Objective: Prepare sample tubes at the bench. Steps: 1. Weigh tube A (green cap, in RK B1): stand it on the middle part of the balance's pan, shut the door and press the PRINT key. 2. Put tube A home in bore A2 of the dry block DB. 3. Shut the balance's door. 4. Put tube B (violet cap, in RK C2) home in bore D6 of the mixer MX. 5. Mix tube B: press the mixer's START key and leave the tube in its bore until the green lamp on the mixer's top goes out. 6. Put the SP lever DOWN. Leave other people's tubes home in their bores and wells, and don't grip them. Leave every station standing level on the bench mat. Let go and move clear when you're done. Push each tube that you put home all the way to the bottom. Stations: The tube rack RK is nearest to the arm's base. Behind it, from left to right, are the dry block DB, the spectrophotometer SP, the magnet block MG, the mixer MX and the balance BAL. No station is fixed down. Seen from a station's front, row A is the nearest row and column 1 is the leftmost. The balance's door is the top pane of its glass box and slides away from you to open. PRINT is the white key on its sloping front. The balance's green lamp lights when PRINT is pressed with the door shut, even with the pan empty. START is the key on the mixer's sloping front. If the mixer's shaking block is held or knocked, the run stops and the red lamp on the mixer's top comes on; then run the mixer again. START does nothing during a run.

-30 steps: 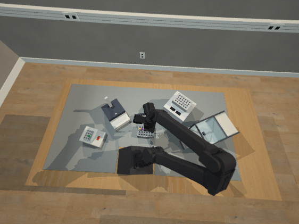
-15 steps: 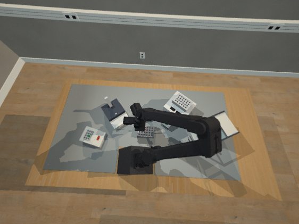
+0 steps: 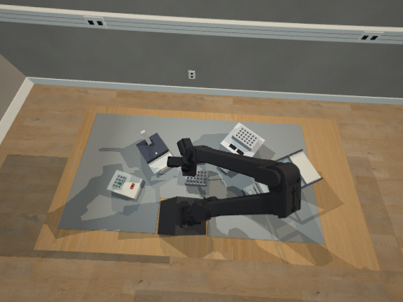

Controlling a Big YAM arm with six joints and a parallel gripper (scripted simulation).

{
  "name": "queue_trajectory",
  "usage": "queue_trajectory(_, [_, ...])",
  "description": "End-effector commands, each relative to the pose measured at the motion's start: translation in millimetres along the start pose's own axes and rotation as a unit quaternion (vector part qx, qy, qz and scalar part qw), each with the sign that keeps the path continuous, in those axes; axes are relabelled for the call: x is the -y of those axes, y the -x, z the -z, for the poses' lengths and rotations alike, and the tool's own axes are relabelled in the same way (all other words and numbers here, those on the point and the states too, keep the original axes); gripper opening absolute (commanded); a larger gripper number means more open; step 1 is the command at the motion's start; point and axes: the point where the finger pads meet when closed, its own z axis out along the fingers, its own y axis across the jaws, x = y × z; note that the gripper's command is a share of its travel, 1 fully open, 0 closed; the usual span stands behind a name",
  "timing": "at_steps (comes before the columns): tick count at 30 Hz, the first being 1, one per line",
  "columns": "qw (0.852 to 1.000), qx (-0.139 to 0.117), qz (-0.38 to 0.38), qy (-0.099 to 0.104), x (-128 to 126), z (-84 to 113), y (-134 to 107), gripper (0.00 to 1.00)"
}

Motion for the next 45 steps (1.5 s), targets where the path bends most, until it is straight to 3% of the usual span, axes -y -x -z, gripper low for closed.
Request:
queue_trajectory(1, [1.000, -0.003, 0.002, 0.007, -4, -0.6, -6, 0.36])
queue_trajectory(5, [1.000, 0.001, -0.003, -0.003, 6, 4.5, -4, 0.36])
queue_trajectory(11, [1.000, -0.004, 0.003, 0.008, -6, -0.2, -7, 0.36])
queue_trajectory(16, [1.000, 0.002, -0.003, -0.005, 6, 4.3, -2, 0.36])
queue_trajectory(21, [1.000, 0.002, -0.003, -0.005, 6, 4.3, -2, 0.36])
queue_trajectory(23, [1.000, -0.003, 0.002, 0.006, -5, -7.0, -5, 0.36])
queue_trajectory(45, [1.000, -0.003, 0.002, 0.007, -6, -40.4, -6, 0.36])
